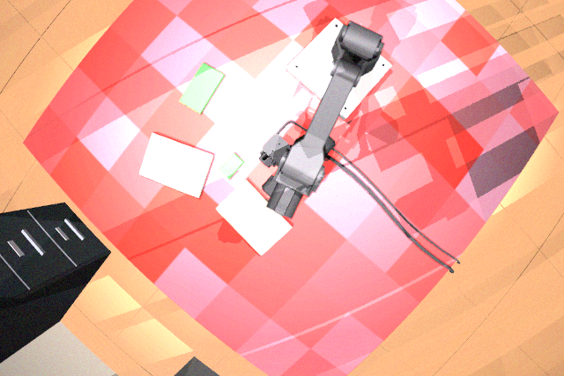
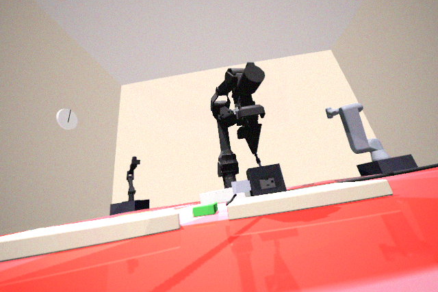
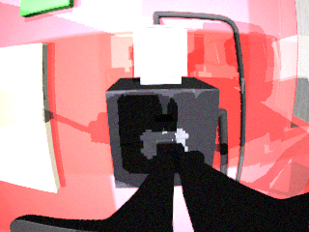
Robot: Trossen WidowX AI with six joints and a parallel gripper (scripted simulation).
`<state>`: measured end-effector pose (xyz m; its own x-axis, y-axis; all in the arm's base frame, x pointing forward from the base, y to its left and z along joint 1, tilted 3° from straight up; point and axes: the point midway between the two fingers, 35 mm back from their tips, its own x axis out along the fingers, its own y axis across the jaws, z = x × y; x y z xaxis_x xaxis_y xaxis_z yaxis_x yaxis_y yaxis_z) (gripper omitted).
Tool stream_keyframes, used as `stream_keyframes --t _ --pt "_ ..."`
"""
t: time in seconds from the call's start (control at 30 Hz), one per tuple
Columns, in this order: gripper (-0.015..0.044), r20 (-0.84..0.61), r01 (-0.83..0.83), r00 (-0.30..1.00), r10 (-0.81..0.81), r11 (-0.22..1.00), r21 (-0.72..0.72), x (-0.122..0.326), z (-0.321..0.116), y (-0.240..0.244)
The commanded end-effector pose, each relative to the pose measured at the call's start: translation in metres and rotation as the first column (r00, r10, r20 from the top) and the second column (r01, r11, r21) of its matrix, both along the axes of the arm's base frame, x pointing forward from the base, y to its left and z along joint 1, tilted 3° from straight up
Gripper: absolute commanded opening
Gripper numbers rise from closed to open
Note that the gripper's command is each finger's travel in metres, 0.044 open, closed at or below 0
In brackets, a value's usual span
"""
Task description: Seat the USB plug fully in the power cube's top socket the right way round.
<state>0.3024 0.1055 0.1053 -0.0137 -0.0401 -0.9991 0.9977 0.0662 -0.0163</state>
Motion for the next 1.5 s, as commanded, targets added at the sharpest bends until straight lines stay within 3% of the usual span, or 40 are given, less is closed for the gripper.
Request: stream_keyframes --t 0.0,1.2,1.47 --pt "0.0000 0.013 0.000 1.000 0.000 1.000 0.005 0.002 0.006 0.001" --pt "0.0000 0.011 0.000 1.000 0.000 1.000 0.004 0.002 0.022 0.001" --pt "0.0000 0.000 -0.136 0.991 0.136 0.991 0.003 0.001 0.020 0.001"
